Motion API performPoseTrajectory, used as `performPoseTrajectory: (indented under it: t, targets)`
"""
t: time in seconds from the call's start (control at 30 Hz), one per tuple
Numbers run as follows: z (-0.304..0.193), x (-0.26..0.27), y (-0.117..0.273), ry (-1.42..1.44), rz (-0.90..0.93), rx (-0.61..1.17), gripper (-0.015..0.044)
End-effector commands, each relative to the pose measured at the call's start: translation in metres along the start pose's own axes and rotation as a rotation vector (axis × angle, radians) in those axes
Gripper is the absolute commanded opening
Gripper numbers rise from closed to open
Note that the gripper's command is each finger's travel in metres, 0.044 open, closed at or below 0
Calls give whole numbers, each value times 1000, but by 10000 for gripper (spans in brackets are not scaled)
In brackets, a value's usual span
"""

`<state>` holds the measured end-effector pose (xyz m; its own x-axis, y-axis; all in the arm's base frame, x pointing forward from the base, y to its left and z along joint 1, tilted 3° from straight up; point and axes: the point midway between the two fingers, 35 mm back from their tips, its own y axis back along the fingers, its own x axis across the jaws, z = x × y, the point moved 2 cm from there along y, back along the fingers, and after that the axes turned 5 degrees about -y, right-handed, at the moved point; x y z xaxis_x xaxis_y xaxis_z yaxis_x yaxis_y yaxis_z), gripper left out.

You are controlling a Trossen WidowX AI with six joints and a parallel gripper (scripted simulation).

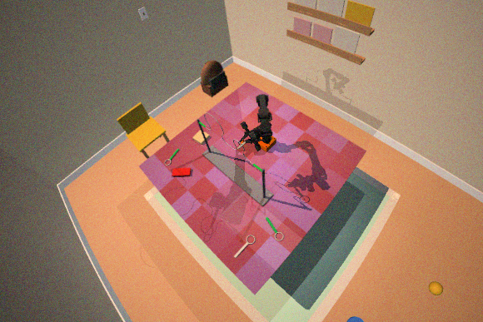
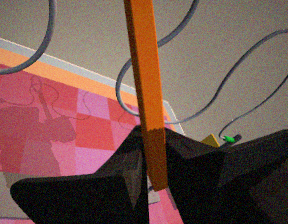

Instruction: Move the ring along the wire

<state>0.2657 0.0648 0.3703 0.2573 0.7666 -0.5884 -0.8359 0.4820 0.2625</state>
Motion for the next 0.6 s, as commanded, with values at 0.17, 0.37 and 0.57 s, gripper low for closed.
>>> performPoseTrajectory:
  t: [0.17, 0.37, 0.57]
  targets:
    - [1, -13, 0, 155, -93, -31, -150]
    - [3, -21, 0, 279, -160, -53, -150]
    - [6, -27, 0, 381, -215, -72, -150]
